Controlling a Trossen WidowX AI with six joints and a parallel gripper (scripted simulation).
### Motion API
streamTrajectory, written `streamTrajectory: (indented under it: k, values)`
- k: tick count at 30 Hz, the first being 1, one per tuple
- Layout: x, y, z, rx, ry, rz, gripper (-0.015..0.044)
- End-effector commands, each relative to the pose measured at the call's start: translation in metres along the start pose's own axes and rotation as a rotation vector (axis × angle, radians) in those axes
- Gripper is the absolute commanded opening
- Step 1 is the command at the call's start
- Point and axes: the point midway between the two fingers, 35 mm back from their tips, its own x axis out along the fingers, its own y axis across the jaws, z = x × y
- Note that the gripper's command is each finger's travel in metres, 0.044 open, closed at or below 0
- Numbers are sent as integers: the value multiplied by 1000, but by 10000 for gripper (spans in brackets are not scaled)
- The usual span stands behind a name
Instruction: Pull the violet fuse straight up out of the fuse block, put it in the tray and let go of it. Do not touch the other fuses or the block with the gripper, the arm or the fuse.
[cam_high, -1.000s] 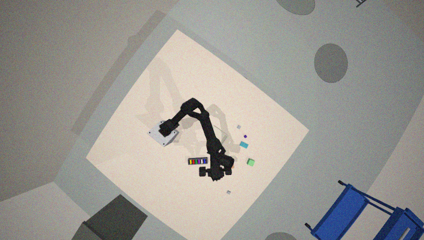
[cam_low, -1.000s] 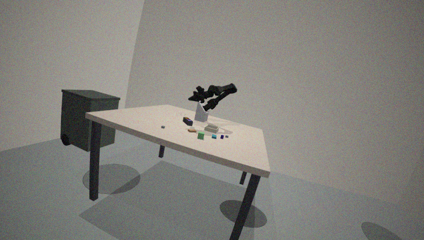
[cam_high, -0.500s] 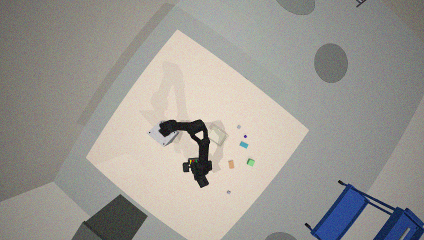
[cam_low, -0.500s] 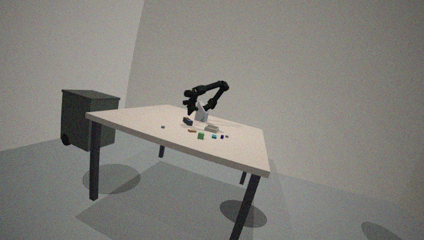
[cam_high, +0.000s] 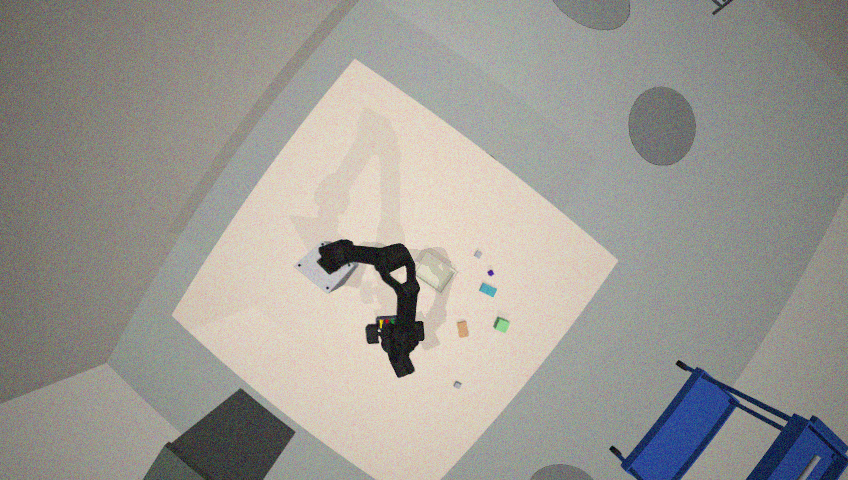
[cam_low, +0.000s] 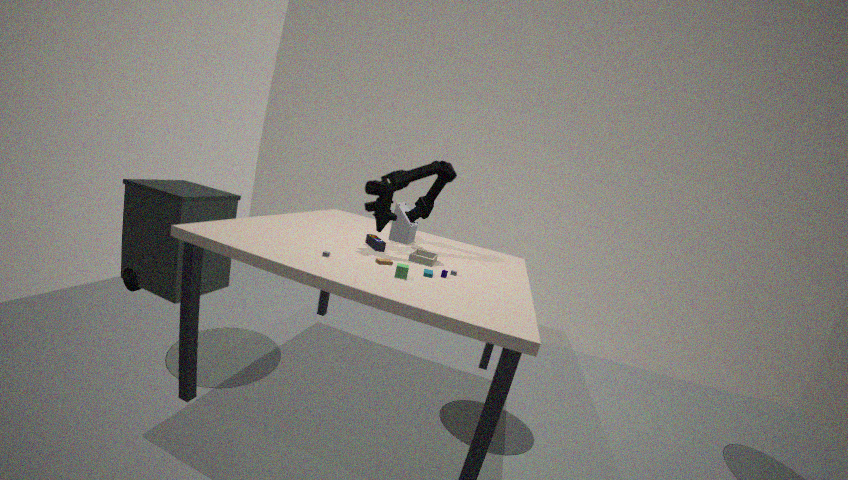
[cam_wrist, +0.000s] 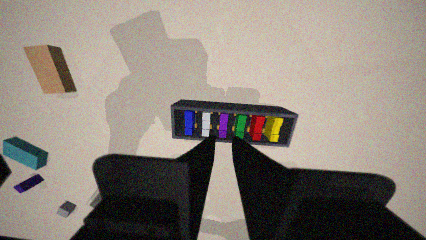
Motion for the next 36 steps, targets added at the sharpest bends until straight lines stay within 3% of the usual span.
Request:
streamTrajectory:
  k: [1, 36]
  values:
    - [5, 0, 0, 5, 8, 4, 74]
    - [30, -1, -1, 5, 9, 5, 74]
